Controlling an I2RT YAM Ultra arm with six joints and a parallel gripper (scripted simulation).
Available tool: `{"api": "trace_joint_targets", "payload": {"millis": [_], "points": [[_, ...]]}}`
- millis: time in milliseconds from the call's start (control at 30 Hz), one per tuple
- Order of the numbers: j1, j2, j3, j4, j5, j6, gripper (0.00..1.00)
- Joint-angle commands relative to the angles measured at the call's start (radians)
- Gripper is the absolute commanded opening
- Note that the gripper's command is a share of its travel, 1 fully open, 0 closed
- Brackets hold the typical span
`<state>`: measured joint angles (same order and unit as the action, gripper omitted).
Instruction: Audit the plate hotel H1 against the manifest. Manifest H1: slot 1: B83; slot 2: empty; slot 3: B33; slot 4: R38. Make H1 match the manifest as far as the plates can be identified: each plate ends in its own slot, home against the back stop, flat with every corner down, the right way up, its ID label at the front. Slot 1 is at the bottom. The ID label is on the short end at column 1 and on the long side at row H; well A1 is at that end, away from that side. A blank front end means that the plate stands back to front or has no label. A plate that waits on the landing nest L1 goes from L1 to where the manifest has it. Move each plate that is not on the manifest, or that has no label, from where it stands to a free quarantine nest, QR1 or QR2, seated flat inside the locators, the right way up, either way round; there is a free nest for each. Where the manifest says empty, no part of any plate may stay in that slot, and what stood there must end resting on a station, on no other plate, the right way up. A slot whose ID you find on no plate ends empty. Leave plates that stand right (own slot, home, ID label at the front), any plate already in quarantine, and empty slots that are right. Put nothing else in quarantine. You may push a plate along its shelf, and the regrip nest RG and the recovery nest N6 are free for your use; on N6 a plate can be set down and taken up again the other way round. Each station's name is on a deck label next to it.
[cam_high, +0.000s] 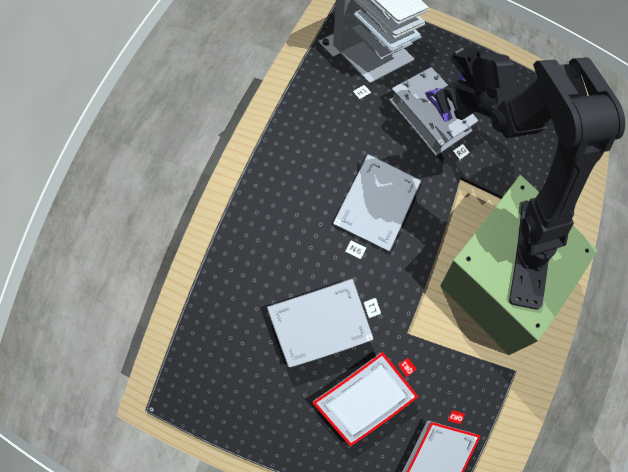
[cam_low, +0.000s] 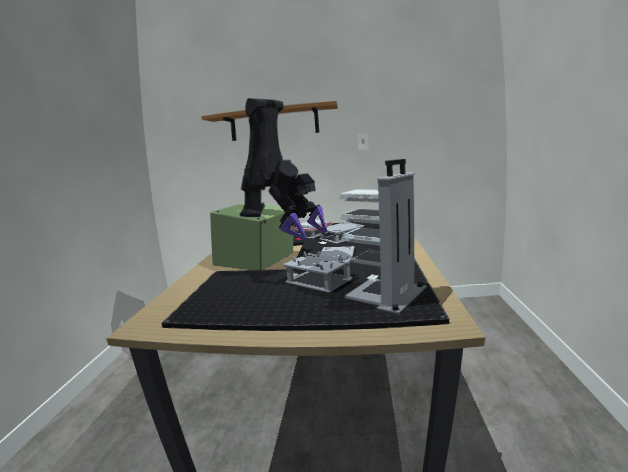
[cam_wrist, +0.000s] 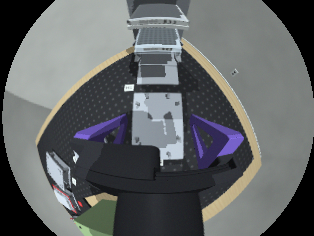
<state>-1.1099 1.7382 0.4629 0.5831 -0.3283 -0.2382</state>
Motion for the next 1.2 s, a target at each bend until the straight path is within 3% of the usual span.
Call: {"api": "trace_joint_targets", "payload": {"millis": [0, 200, 267, 333, 800, 1000, 1033, 1167], "points": [[-0.018, -0.047, -0.029, -0.036, -0.018, -0.013, 1.0], [-0.032, -0.101, -0.051, -0.071, -0.029, -0.023, 1.0], [-0.034, -0.136, -0.006, -0.113, -0.03, -0.024, 1.0], [-0.034, -0.136, -0.006, -0.113, -0.03, -0.024, 1.0], [-0.05, -0.35, 0.069, -0.401, -0.042, -0.035, 1.0], [-0.045, -0.325, 0.067, -0.401, -0.042, -0.031, 1.0], [-0.04, -0.302, 0.02, -0.382, -0.04, -0.029, 1.0], [-0.025, -0.246, -0.004, -0.275, -0.03, -0.02, 1.0]]}}
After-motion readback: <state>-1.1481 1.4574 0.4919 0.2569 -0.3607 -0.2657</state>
